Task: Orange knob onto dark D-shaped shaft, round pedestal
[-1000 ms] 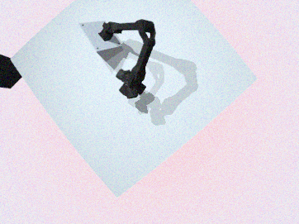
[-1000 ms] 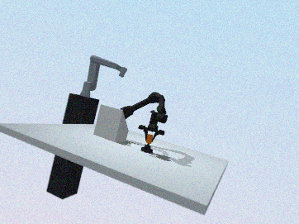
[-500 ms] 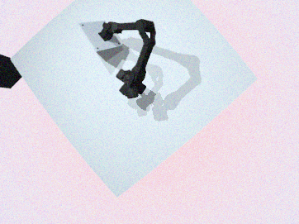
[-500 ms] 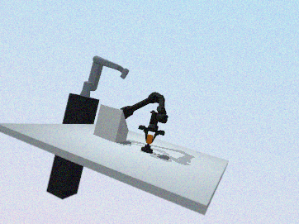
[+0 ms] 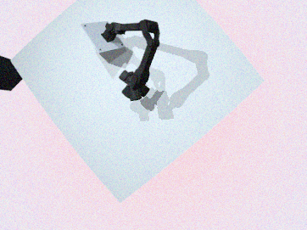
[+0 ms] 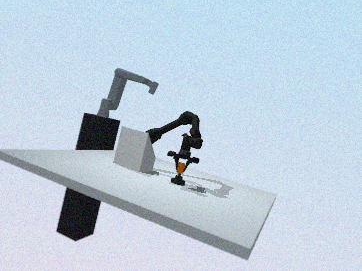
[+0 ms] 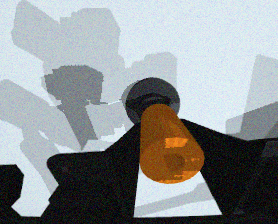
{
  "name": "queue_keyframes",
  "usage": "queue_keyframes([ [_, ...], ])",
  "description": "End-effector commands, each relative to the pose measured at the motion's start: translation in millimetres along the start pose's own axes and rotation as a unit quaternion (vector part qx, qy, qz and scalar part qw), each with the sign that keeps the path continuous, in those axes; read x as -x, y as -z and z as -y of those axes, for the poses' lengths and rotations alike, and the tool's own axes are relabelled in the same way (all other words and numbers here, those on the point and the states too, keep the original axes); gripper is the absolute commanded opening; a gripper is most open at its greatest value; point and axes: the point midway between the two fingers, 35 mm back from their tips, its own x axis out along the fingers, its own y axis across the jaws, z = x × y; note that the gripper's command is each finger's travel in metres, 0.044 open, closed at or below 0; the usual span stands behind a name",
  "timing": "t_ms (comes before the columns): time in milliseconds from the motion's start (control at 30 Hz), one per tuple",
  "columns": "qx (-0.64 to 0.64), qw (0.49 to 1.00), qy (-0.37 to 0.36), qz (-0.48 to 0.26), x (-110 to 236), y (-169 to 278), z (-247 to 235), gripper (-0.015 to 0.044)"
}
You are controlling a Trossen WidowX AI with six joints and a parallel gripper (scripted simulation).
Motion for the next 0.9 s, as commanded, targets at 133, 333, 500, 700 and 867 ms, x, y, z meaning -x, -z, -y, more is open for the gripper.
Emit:
queue_keyframes([
  [133,-0.089,0.996,-0.003,0.002,2.8,-1.1,-3.7,0.0000],
  [333,-0.089,0.996,-0.003,0.002,-0.5,-2.2,-4.1,0.0000],
  [500,-0.089,0.996,-0.003,0.002,-1.8,-2.0,-3.9,0.0000],
  [700,-0.089,0.996,-0.003,0.002,-2.4,-2.1,-3.2,0.0000],
  [867,-0.089,0.996,-0.003,0.002,1.6,-1.6,-1.6,0.0000],
])
